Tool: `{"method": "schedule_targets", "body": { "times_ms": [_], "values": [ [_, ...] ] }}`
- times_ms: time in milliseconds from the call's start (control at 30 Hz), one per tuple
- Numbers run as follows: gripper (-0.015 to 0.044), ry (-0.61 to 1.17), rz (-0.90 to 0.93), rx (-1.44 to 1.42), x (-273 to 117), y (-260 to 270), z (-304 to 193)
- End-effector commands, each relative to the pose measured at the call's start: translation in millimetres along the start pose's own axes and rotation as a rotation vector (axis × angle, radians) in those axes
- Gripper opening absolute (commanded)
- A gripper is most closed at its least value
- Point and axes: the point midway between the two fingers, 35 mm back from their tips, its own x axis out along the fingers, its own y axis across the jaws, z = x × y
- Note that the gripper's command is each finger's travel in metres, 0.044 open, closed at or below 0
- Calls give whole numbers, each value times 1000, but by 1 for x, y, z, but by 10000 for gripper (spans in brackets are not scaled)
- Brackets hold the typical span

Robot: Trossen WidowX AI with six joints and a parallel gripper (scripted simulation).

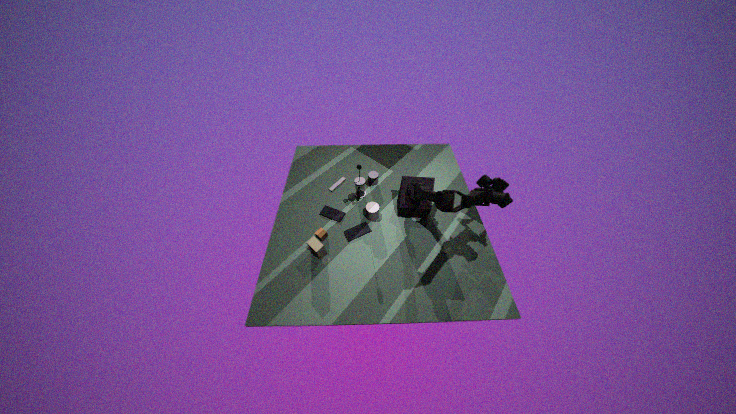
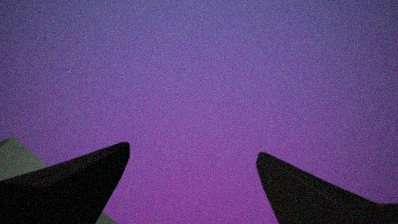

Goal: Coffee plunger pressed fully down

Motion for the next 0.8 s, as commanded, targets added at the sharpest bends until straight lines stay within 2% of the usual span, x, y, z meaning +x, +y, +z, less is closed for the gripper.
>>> {"method": "schedule_targets", "body": {
  "times_ms": [0, 167, 333, 533, 767],
  "values": [
    [426, 1, -3, 2, 0, -1, -1],
    [440, 26, -56, 39, -9, -26, -17],
    [440, 83, -177, 118, -35, -76, -56],
    [440, 181, -374, 234, -95, -143, -122],
    [440, 297, -604, 362, -186, -194, -195]
  ]
}}
